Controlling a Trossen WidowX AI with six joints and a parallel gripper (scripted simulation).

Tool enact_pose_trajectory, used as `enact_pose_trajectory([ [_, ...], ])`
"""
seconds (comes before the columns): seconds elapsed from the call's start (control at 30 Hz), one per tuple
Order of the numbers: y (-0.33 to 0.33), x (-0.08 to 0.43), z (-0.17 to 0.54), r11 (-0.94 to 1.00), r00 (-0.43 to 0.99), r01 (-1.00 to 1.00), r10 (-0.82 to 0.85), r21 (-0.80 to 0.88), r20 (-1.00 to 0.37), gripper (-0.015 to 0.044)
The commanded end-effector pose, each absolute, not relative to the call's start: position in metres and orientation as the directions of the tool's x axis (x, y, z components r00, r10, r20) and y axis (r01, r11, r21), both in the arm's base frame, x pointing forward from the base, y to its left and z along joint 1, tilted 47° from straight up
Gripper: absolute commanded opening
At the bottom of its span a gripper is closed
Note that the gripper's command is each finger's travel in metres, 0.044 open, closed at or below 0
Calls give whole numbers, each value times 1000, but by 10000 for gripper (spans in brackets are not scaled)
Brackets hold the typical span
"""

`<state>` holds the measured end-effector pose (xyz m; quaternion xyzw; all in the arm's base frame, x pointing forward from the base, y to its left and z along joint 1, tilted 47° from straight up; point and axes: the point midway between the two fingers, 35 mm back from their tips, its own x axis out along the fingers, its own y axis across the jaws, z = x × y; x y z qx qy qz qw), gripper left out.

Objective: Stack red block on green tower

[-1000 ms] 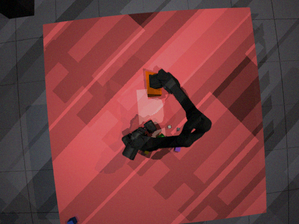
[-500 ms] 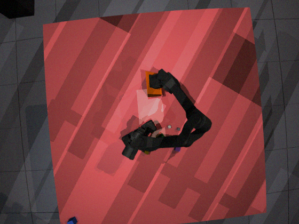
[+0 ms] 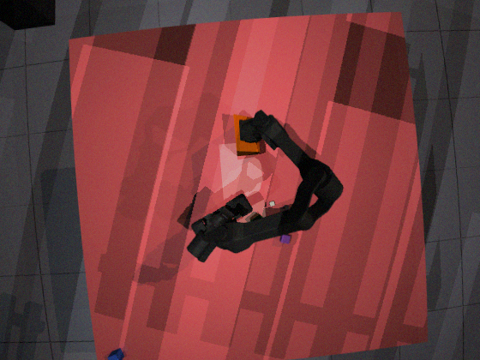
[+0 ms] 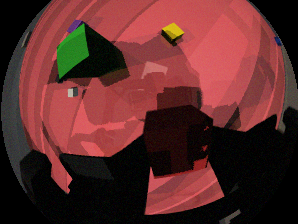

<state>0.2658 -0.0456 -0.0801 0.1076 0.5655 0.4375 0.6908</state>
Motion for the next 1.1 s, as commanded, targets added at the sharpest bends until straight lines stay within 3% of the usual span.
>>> enact_pose_trajectory([
  [0.0, -62, 268, -65, 597, -19, -491, 721, 635, -693, 0],
  [0.57, -85, 268, -42, 598, -19, -491, 720, 634, -694, 0],
  [1.07, -14, 312, 33, 598, -18, -490, 720, 634, -693, 0],
])
